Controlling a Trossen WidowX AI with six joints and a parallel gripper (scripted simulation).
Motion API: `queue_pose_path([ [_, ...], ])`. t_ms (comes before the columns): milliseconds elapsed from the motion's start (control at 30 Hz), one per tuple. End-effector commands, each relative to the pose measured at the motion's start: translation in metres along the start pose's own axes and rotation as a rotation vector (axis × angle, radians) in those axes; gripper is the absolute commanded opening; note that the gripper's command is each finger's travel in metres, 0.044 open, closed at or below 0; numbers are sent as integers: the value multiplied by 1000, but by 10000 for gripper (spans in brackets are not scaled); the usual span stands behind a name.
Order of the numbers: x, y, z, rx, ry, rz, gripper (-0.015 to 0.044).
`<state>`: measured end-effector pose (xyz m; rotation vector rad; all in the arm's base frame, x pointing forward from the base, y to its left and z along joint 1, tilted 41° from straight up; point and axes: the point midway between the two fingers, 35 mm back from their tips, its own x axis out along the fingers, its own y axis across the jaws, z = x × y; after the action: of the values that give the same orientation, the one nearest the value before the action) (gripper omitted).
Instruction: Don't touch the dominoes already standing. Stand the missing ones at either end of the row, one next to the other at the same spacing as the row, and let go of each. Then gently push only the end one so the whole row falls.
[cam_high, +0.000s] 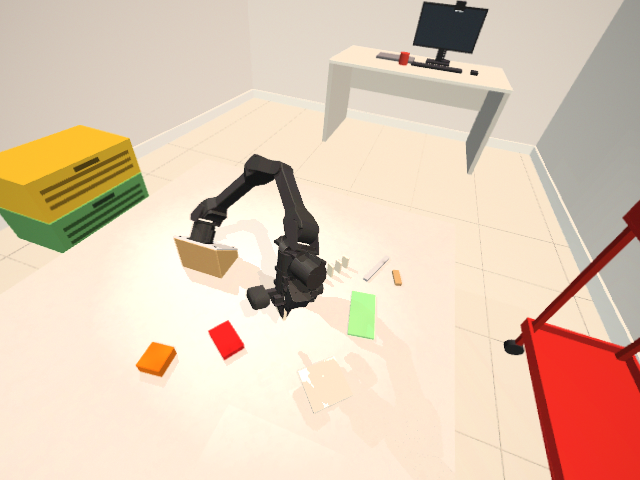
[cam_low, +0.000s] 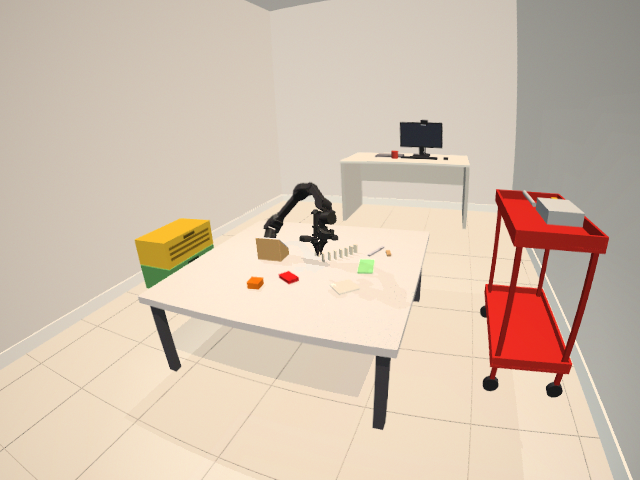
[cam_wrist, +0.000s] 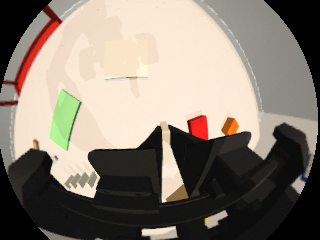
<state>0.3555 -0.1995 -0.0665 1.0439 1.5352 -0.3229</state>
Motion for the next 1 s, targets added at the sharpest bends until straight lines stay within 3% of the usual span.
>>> queue_pose_path([
  [0, 4, 0, 4, -8, -67, -33, 20],
  [967, 34, 2, 15, -13, -481, -148, 20],
])
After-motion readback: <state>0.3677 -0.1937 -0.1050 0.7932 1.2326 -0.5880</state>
